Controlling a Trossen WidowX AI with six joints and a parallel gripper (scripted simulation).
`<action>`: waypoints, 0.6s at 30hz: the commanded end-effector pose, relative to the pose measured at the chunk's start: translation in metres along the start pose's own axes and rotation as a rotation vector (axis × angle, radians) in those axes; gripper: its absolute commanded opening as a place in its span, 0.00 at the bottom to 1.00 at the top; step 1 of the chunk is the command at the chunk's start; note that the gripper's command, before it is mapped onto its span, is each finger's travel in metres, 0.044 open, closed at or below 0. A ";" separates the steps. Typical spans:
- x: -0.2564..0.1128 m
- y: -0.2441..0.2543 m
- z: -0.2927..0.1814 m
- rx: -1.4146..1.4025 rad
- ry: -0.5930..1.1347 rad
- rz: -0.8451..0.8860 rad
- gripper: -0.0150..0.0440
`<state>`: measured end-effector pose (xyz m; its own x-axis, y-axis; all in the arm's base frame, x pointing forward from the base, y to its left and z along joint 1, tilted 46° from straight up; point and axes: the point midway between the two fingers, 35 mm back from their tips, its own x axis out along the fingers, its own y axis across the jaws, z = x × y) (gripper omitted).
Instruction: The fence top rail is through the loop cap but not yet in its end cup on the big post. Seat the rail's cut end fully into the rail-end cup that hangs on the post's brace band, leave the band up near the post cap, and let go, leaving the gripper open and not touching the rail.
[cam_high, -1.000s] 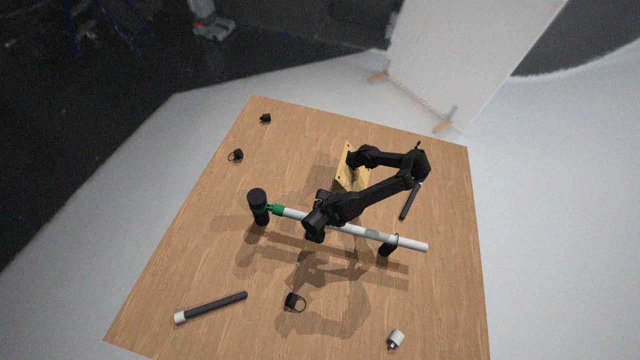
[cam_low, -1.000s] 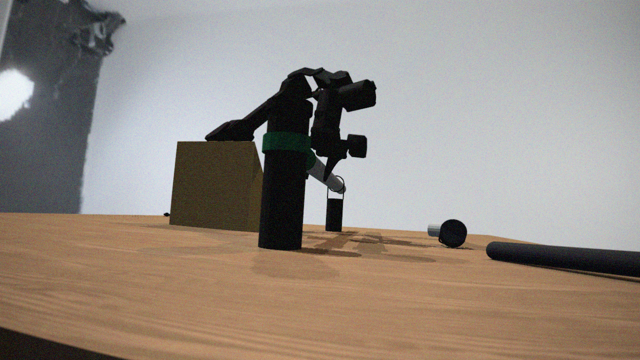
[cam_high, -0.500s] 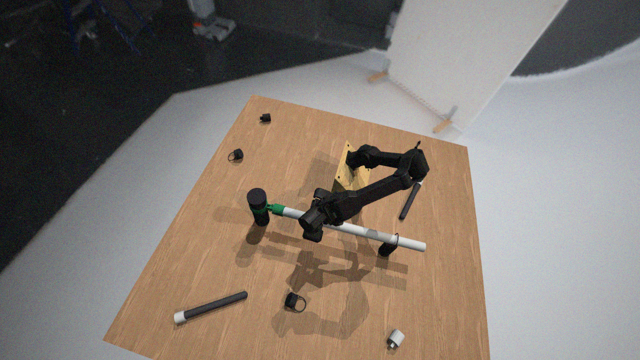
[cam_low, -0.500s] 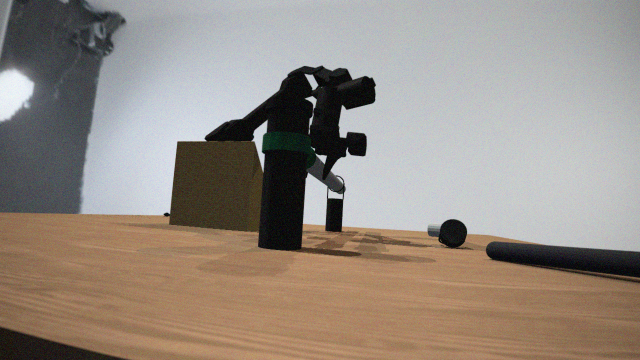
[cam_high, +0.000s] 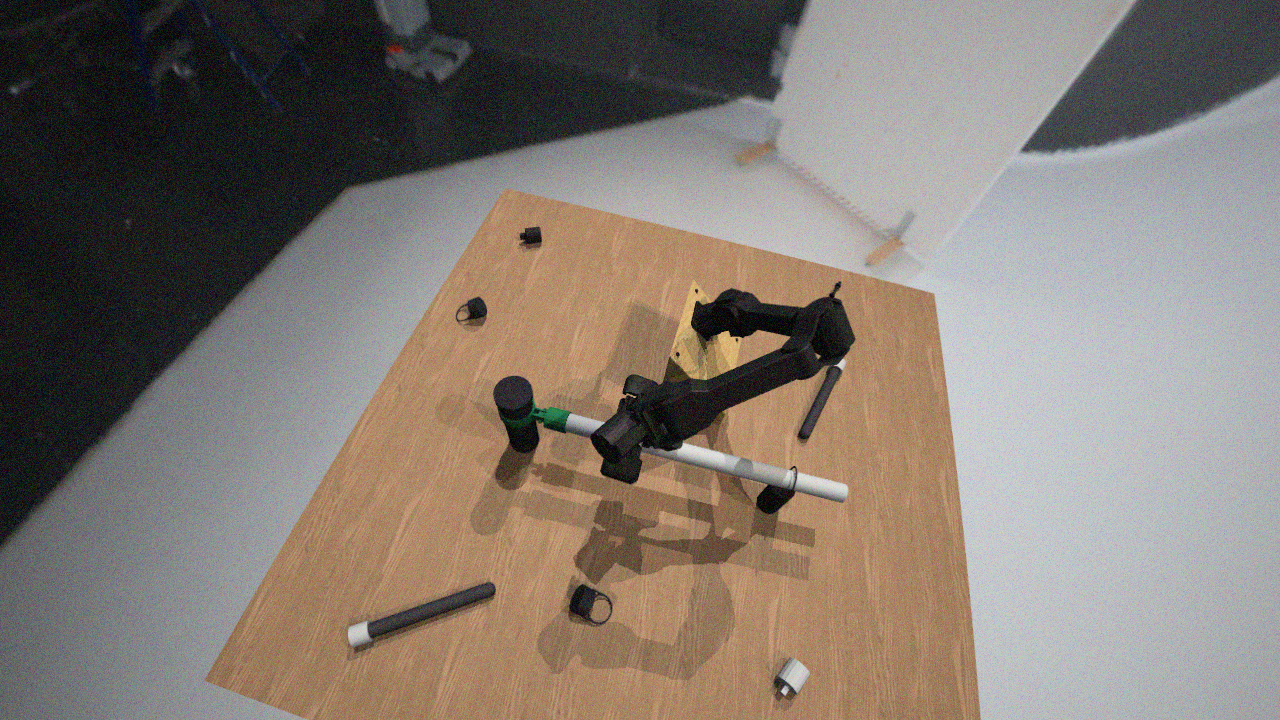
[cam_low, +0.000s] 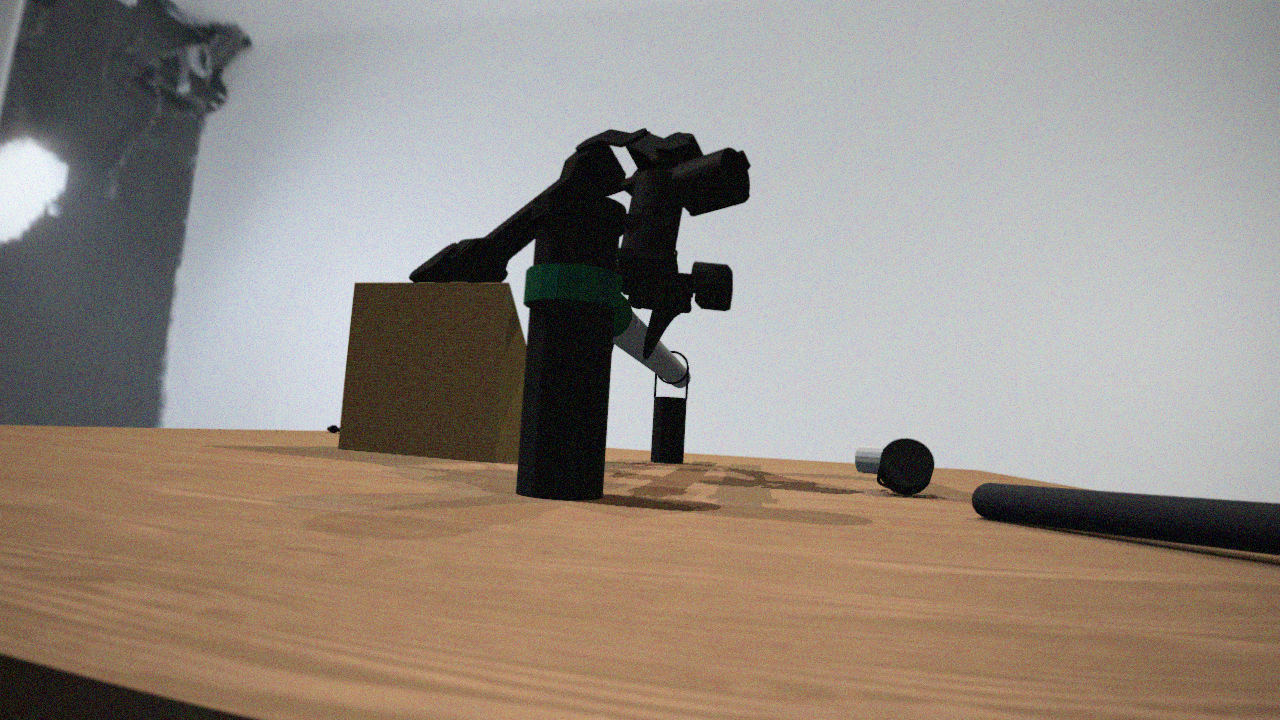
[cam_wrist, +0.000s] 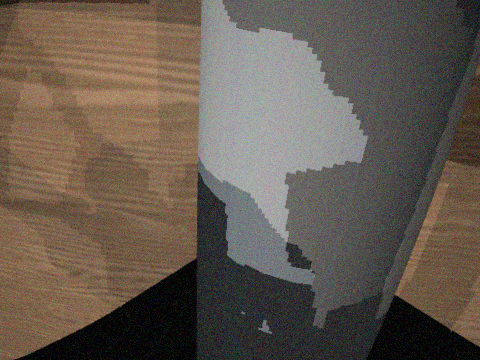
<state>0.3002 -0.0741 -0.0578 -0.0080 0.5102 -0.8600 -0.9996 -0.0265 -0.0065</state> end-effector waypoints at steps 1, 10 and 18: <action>-0.006 -0.004 -0.010 0.003 0.024 -0.019 0.25; -0.005 -0.003 -0.015 0.003 0.025 -0.019 0.25; 0.002 0.000 -0.006 0.001 -0.001 -0.001 0.25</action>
<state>0.2999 -0.0790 -0.0630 -0.0076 0.5108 -0.8596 -0.9997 -0.0252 -0.0062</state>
